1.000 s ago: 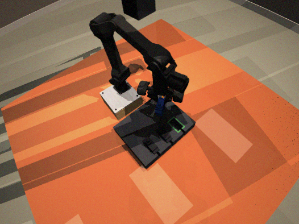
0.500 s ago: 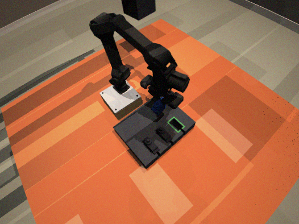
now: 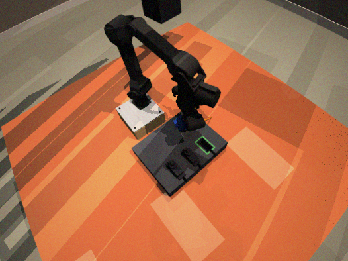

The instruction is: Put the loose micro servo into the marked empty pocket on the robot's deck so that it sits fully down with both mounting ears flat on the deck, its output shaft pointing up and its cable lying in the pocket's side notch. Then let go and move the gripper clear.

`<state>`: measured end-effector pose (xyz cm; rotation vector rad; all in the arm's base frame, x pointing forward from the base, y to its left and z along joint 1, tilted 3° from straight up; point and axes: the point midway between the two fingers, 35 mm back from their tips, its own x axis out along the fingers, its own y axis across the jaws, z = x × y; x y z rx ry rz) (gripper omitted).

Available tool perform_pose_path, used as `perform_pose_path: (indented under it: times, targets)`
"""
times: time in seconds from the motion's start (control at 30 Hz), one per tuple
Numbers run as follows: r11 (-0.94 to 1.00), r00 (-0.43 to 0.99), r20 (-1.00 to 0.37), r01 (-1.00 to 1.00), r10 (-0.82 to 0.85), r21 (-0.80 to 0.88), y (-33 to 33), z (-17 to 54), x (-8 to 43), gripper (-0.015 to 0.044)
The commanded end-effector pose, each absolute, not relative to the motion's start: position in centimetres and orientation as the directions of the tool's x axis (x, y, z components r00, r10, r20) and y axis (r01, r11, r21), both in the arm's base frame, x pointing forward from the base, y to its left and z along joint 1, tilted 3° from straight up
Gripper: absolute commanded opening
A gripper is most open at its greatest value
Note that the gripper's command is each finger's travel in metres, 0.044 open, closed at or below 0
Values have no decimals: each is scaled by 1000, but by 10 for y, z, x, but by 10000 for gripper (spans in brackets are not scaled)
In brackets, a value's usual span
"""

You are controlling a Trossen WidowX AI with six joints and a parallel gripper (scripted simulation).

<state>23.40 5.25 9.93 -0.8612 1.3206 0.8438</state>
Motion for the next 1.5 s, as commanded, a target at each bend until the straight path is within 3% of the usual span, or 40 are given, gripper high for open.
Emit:
perform_pose_path:
  times: [0.0,0.5,0.97,1.47]
  targets:
    - [569,71,-997,-821,23,-45,52,100,235,0]
    - [903,71,-997,-429,23,-10,52,100,235,0]
    - [999,71,-997,31,23,26,52,100,235,0]
    - [998,73,-997,60,23,28,50,102,261,0]
